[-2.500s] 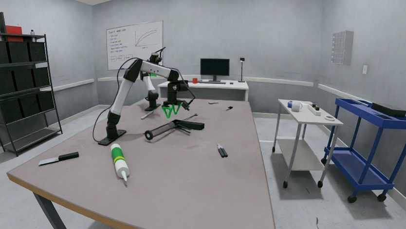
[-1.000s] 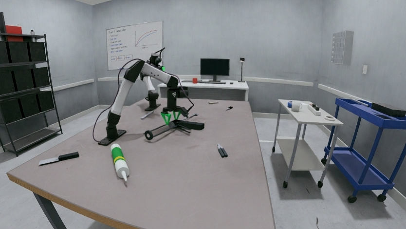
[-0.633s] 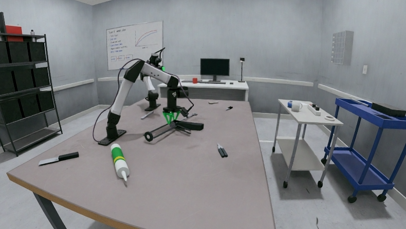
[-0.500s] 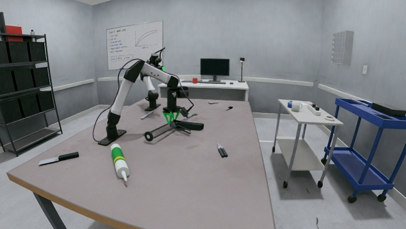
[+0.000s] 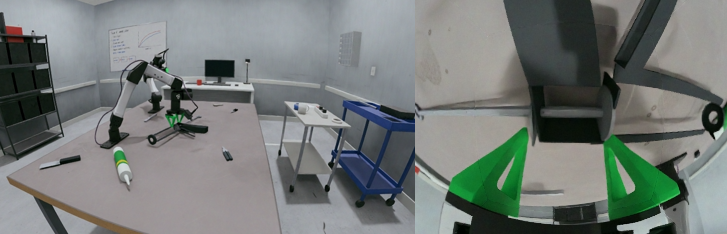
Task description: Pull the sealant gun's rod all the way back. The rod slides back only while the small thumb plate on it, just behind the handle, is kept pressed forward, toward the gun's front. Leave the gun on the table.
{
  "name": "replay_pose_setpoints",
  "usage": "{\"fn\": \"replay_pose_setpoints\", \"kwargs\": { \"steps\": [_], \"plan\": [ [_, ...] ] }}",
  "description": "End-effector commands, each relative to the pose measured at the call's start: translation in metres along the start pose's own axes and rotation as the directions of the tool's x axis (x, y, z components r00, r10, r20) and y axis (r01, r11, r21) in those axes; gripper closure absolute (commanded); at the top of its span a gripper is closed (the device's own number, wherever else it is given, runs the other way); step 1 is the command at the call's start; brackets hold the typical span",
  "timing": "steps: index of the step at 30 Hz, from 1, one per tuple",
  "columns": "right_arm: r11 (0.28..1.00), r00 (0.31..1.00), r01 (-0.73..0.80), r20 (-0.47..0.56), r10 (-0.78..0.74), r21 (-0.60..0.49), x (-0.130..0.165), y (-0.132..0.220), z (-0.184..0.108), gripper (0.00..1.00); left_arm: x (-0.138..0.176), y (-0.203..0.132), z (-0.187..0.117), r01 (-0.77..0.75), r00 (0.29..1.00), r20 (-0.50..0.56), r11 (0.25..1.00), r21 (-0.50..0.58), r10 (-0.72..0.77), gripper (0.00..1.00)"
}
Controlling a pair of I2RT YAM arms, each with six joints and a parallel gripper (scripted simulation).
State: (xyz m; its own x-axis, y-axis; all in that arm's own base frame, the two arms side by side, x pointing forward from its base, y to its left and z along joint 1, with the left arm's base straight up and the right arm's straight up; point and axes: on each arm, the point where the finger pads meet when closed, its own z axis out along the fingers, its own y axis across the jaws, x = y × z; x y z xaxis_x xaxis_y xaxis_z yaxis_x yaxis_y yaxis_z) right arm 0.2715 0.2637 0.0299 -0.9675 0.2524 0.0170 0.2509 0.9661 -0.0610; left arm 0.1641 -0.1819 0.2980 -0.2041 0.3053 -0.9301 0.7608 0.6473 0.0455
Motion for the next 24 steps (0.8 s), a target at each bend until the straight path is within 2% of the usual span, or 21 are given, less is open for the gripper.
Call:
{"fn": "replay_pose_setpoints", "kwargs": {
  "steps": [1,11,13,18,22,24],
  "plan": [
    [0.999,0.999,0.001,0.035,0.001,-0.047,-0.004,0.003,-0.030,0.22,0.001,-0.001,0.005,-0.011,1.000,0.001,1.000,0.003,0.011,0.34],
    [0.997,0.999,-0.003,0.048,0.006,-0.071,-0.001,0.007,-0.063,0.22,0.001,-0.001,0.005,-0.011,1.000,0.001,1.000,0.003,0.011,0.34],
    [0.996,0.997,0.032,0.073,-0.026,-0.079,-0.005,0.010,-0.060,0.00,0.001,-0.001,0.005,-0.011,1.000,0.001,1.000,0.003,0.011,0.34],
    [0.972,0.962,0.194,0.219,-0.162,-0.136,-0.019,0.017,-0.066,0.00,0.001,-0.001,0.005,-0.011,1.000,0.001,1.000,0.003,0.011,0.34],
    [0.918,0.885,0.365,0.365,-0.290,-0.155,-0.022,0.007,-0.079,0.00,0.001,-0.001,0.005,-0.011,1.000,0.001,1.000,0.003,0.011,0.34],
    [0.918,0.885,0.365,0.365,-0.290,-0.155,-0.022,0.007,-0.079,0.00,0.001,-0.001,0.005,-0.011,1.000,0.001,1.000,0.003,0.011,0.34]
  ]
}}
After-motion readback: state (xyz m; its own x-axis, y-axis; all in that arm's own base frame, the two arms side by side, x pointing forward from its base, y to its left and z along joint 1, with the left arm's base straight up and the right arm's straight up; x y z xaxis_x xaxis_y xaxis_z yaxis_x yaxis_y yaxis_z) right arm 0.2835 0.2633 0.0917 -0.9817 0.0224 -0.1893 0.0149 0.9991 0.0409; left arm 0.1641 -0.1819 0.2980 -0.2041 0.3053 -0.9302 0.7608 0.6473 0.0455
